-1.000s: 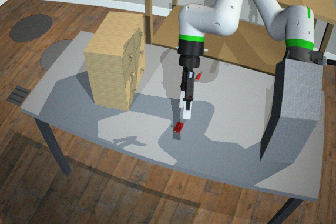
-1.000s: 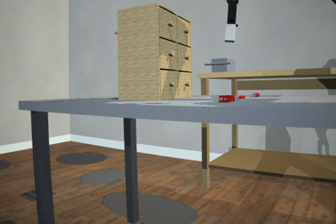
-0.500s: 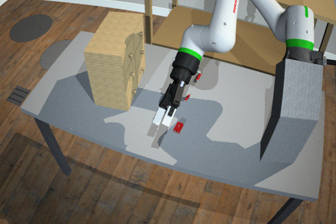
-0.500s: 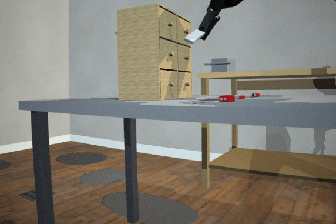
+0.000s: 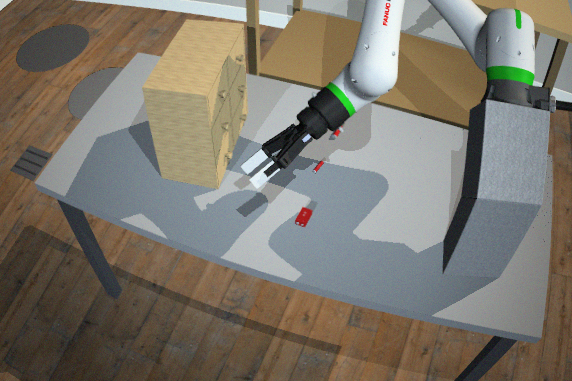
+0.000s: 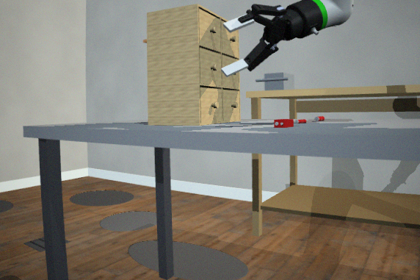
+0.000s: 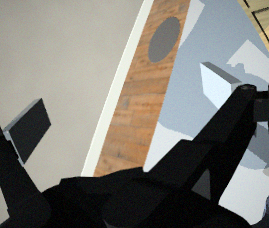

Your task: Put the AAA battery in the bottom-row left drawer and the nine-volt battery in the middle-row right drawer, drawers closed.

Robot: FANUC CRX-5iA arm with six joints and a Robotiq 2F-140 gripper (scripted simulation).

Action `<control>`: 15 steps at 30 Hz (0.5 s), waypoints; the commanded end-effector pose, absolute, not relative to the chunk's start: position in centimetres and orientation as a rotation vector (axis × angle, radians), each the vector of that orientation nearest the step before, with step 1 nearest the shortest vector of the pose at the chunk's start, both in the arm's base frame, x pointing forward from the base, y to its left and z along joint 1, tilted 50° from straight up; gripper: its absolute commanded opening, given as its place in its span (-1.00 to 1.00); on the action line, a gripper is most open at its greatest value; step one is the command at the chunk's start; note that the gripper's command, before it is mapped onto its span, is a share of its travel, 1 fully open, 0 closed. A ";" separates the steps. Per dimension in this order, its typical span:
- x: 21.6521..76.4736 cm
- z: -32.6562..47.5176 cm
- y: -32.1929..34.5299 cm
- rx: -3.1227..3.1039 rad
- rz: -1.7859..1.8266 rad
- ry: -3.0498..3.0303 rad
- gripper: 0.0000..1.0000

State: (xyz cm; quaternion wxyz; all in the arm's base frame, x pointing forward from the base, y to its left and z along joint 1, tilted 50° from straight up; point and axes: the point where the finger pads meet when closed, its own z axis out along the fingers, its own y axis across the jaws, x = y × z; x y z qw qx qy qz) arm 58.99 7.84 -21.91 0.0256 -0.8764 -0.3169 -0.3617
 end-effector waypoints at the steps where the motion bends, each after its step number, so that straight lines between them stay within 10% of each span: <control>1: 60.2 -18.9 4.6 -2.696 -1.506 -1.034 1.00; 15: 59.8 -11.3 -3.9 -2.705 -2.209 -1.239 1.00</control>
